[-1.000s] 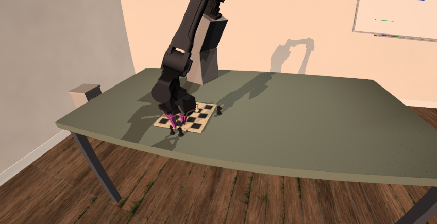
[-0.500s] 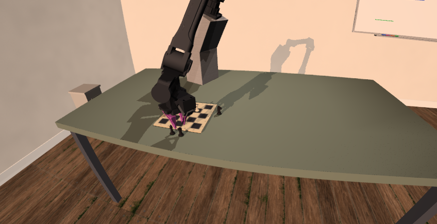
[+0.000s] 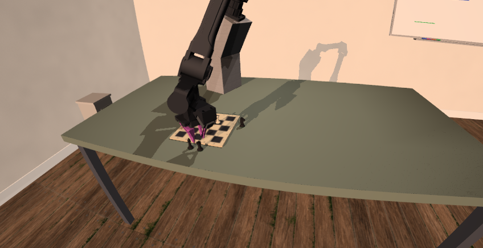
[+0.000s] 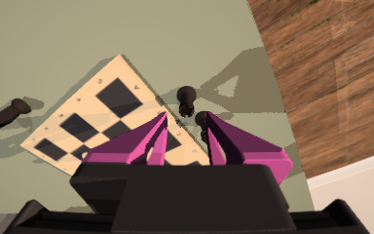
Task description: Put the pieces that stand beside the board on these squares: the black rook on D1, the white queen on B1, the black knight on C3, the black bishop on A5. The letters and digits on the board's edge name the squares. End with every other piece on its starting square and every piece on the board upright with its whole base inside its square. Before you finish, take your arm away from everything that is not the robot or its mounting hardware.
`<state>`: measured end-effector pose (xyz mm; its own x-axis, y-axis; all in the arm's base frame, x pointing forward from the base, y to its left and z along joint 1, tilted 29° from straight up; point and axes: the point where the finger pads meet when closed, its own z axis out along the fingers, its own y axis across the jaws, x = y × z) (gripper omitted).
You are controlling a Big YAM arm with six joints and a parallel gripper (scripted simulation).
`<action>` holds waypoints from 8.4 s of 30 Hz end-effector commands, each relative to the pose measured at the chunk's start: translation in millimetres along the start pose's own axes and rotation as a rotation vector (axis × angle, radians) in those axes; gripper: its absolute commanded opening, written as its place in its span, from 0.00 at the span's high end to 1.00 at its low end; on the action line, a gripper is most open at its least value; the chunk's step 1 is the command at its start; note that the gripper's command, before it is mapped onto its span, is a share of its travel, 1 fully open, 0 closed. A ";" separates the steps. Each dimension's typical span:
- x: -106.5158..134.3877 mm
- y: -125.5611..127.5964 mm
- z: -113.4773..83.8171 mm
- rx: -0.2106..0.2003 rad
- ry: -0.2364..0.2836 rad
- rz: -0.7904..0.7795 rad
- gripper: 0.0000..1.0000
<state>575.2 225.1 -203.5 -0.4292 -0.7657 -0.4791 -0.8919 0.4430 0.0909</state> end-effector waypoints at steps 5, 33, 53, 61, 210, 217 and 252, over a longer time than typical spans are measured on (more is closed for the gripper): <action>9.1 -10.0 -2.9 0.014 -0.007 0.007 0.65; 6.9 -6.6 -1.7 0.010 -0.006 0.001 0.65; 10.9 -9.4 -4.2 0.015 -0.008 0.005 0.65; 5.7 -8.4 -3.8 0.016 -0.013 -0.003 0.65; -6.5 -11.7 26.3 0.023 -0.023 -0.001 0.65; -6.5 -11.7 26.3 0.023 -0.023 -0.002 1.00; -4.7 -14.8 8.6 0.028 -0.022 0.002 1.00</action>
<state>576.5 236.0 -233.7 -0.4295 -0.7664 -0.4776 -0.8920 0.4424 0.0922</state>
